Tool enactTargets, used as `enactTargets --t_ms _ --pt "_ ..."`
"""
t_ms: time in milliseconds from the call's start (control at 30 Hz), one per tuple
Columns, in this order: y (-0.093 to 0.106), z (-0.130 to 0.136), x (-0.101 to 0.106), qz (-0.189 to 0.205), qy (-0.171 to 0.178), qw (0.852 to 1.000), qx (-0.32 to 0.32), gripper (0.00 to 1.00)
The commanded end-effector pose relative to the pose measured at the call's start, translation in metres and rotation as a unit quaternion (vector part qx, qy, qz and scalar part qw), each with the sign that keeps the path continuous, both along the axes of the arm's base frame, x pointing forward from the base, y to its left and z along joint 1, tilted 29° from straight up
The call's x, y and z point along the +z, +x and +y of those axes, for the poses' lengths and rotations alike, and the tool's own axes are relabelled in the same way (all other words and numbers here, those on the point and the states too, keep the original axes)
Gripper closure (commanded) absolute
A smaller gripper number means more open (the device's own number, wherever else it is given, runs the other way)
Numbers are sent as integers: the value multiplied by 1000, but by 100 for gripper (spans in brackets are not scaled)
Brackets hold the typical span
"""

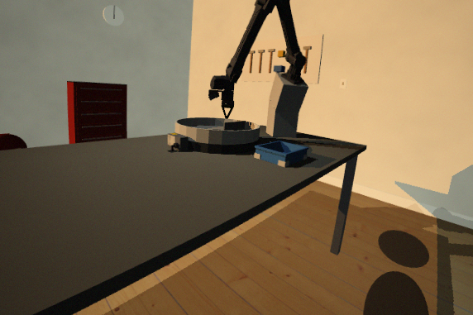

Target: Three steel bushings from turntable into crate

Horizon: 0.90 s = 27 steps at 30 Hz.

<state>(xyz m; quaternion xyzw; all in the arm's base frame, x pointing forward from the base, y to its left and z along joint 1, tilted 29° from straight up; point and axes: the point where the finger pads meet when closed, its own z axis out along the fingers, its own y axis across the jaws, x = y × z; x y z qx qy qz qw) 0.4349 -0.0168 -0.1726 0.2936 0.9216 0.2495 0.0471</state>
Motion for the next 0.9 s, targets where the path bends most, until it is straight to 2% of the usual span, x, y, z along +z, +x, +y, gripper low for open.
enactTargets --t_ms 0,33,100,867 --pt "6 5 -9 2 0 1000 -2 88" --pt "2 -8 -10 5 1 1000 -17 88" --pt "11 -11 6 -10 -3 1000 -19 88" --pt "8 -7 5 -8 -2 1000 -14 88"
